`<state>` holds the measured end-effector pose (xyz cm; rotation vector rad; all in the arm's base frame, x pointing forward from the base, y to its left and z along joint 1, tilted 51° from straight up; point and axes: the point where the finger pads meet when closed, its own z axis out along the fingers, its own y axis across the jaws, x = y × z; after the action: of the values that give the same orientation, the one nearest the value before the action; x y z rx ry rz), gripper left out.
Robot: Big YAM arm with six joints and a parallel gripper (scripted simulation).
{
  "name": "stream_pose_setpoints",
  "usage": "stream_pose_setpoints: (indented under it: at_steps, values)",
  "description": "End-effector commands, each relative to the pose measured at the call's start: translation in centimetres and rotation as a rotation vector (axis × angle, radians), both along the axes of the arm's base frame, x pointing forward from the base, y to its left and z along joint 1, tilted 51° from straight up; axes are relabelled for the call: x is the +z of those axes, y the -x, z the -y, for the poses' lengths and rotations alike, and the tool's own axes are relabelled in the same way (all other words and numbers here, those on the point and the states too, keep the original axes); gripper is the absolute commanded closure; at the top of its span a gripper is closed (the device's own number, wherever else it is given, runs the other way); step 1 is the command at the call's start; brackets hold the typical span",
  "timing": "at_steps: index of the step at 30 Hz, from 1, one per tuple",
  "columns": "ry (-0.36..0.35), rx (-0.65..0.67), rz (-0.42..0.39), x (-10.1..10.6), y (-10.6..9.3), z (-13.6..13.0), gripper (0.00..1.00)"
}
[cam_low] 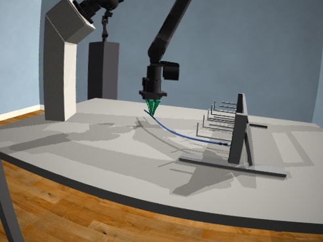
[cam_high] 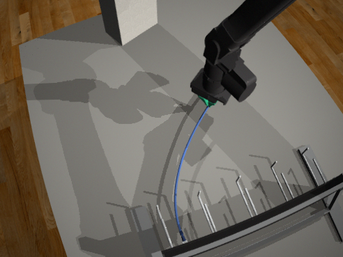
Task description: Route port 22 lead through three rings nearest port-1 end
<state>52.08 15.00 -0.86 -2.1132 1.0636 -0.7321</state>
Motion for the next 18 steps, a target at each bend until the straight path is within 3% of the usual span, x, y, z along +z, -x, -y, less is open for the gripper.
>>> stream_pose_setpoints:
  at_steps: [1,3,6,18]
  values:
    - [0.004,-0.001,-0.004,0.53,0.99,0.76,1.00]
    - [-0.001,0.002,0.015,1.22,0.31,0.41,1.00]
    - [0.003,0.001,-0.002,0.72,1.09,0.69,1.00]
    - [0.000,-0.002,0.001,0.99,0.94,0.74,1.00]
